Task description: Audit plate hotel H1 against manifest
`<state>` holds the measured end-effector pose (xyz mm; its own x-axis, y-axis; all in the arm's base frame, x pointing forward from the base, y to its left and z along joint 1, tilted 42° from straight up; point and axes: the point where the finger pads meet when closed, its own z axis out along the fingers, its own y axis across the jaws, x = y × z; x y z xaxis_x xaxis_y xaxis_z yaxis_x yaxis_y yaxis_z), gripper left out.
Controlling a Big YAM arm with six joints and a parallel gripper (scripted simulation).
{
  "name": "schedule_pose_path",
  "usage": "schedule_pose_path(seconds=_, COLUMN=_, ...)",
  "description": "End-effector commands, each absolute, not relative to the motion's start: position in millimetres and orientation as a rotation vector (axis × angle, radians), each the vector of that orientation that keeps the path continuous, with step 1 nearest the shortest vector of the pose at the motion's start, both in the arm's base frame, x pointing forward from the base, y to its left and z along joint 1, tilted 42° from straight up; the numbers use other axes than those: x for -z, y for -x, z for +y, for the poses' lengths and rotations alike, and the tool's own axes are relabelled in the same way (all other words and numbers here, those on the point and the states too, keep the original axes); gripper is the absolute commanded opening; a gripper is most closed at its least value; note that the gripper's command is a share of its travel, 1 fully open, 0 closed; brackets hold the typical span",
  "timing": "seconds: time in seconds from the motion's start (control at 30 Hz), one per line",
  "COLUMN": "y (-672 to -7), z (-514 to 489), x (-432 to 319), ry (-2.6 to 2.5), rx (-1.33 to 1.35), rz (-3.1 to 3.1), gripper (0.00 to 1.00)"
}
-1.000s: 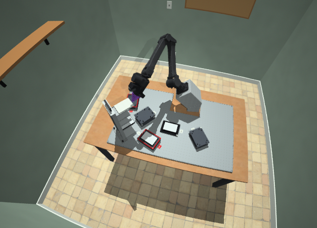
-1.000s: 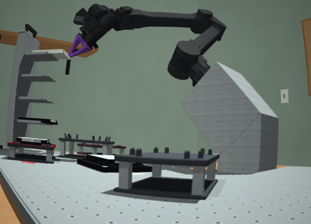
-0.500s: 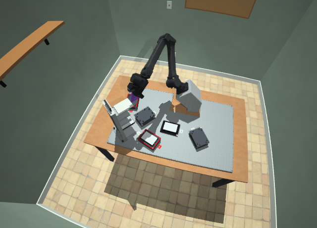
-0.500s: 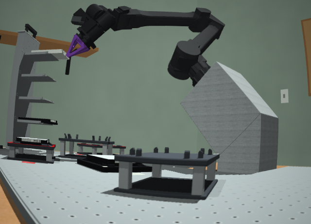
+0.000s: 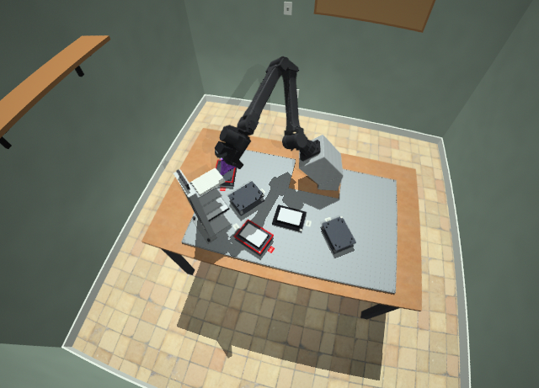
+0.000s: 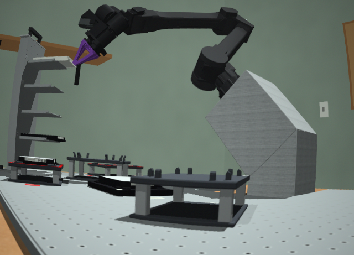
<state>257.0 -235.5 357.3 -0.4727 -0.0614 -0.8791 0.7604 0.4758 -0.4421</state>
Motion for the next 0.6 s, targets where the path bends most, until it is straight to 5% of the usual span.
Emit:
schedule_pose_path(seconds=0.0, y=-261.8, z=-240.0, x=-399.1, ry=-0.596, rx=1.121, rz=1.722, gripper=0.00)
schedule_pose_path(seconds=0.57, y=-268.0, z=-246.4, x=-404.1, ry=-0.597, rx=1.123, rz=1.721, gripper=0.00)
